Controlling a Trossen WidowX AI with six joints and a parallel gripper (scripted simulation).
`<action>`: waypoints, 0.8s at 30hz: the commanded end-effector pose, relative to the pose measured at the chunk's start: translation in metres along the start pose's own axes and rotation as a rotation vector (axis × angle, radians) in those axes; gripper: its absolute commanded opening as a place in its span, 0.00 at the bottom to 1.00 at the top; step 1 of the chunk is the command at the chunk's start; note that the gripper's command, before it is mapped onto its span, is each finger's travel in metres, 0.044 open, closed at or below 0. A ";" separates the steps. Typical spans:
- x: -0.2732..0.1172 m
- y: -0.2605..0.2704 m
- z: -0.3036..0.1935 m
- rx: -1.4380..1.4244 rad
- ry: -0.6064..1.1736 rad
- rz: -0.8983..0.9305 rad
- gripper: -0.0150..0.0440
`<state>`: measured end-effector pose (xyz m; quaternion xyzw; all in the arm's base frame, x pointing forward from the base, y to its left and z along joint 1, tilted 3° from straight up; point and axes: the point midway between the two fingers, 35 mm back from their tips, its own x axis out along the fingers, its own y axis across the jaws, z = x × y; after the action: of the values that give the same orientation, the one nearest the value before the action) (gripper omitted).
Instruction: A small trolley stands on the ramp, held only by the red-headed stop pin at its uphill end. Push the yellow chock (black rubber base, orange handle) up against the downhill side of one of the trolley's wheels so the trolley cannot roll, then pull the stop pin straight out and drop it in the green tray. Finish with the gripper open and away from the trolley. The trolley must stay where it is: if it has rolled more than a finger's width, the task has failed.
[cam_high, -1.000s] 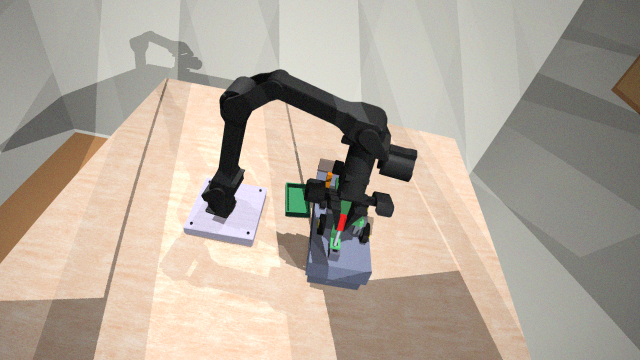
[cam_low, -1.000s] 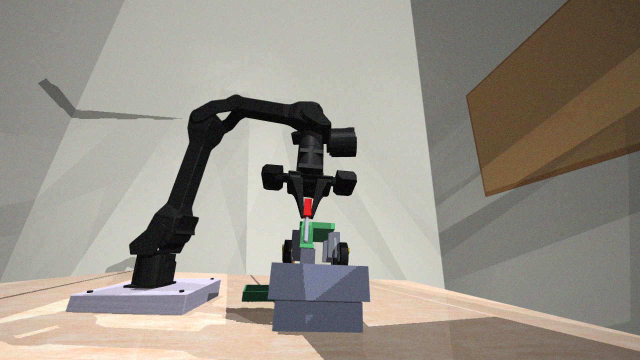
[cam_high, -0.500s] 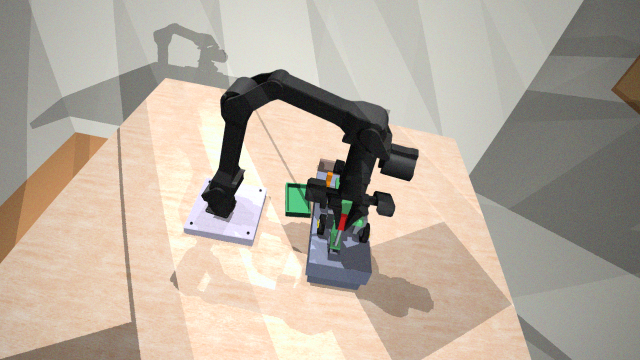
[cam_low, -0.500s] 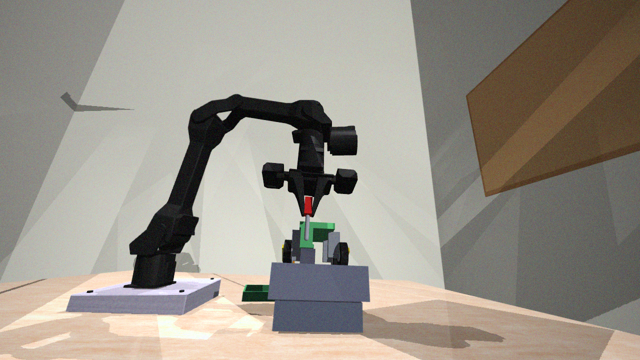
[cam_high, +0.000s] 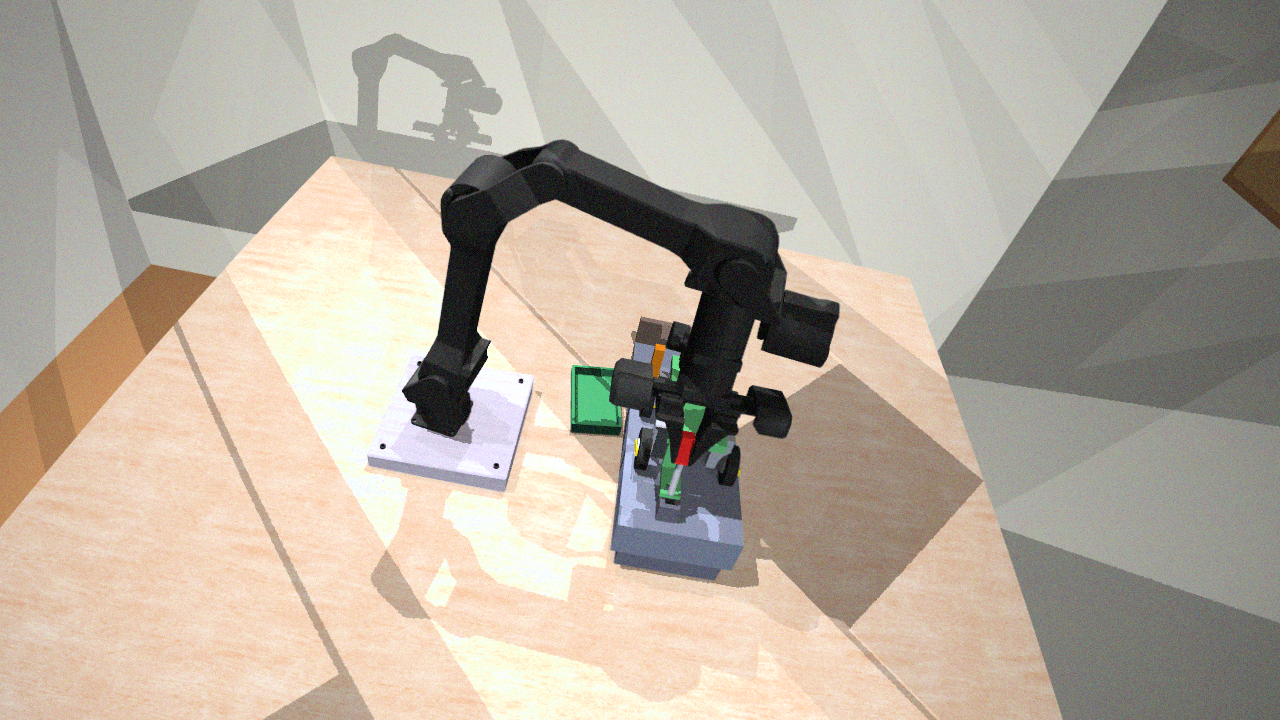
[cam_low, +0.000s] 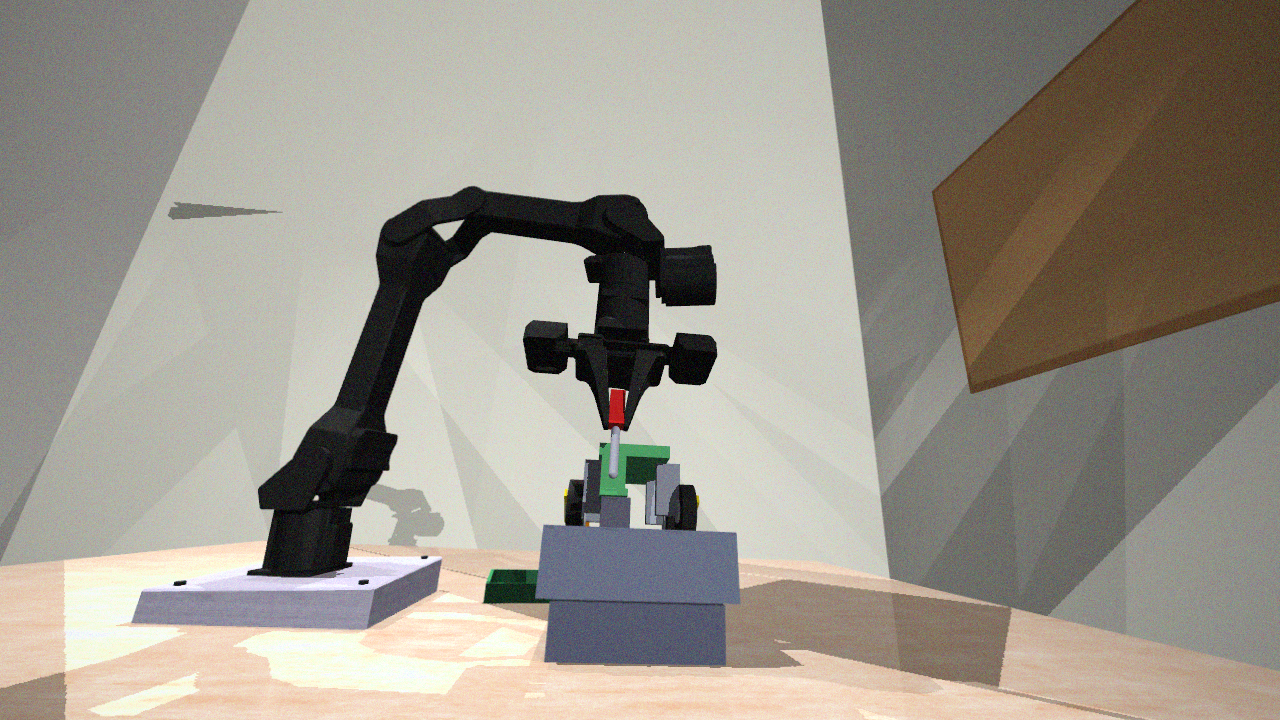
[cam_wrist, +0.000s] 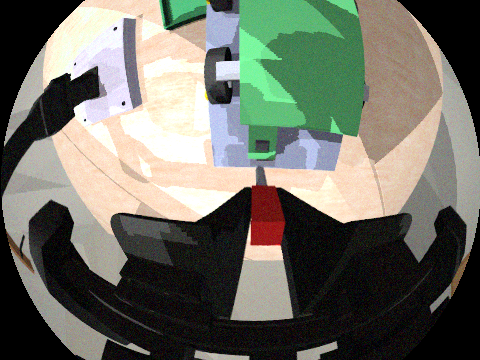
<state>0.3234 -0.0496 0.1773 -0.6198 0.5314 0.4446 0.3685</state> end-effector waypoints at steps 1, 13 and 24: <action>-0.001 -0.001 -0.008 0.002 0.008 -0.011 0.25; 0.001 -0.001 -0.023 0.002 0.009 -0.011 0.25; 0.001 0.006 -0.026 0.002 0.010 -0.010 0.25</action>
<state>0.3276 -0.0728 0.1830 -0.6216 0.5315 0.4415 0.3690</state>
